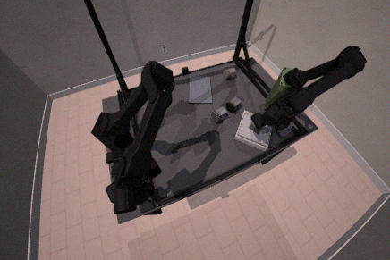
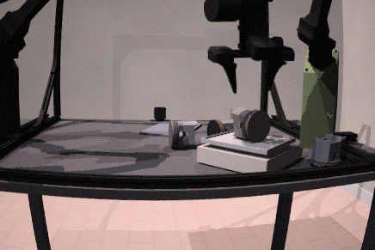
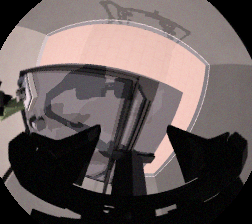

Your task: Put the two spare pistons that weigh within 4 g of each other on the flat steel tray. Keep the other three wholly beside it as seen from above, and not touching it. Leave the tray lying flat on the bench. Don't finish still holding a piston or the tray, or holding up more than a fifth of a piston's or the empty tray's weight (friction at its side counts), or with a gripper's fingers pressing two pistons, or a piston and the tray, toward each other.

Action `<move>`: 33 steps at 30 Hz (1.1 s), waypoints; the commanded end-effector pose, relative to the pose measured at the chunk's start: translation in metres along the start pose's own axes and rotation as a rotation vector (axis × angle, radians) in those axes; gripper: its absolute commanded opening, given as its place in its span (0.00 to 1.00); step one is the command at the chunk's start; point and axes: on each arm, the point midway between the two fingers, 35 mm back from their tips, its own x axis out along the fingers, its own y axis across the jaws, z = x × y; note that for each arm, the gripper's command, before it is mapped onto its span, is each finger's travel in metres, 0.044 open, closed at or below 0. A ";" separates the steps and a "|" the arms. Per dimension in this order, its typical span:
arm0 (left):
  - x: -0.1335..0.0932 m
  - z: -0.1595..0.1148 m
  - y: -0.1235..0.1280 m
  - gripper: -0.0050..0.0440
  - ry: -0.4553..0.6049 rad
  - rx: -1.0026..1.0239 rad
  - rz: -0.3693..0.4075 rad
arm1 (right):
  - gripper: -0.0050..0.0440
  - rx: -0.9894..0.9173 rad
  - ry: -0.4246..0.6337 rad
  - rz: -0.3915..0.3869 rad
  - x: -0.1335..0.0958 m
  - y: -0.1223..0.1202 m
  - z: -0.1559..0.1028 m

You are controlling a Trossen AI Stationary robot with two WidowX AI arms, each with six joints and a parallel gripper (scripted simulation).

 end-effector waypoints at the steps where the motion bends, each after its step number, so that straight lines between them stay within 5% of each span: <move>1: -0.001 0.000 0.000 0.87 0.015 -0.087 -0.004 | 1.00 0.000 0.000 0.004 0.000 0.001 0.000; 12: -0.001 0.001 0.000 0.87 0.066 -0.383 -0.015 | 1.00 0.000 0.000 0.004 0.000 0.001 0.000; 33: 0.022 0.003 -0.001 0.87 0.067 -0.383 -0.011 | 1.00 0.000 0.000 0.004 0.000 0.001 0.000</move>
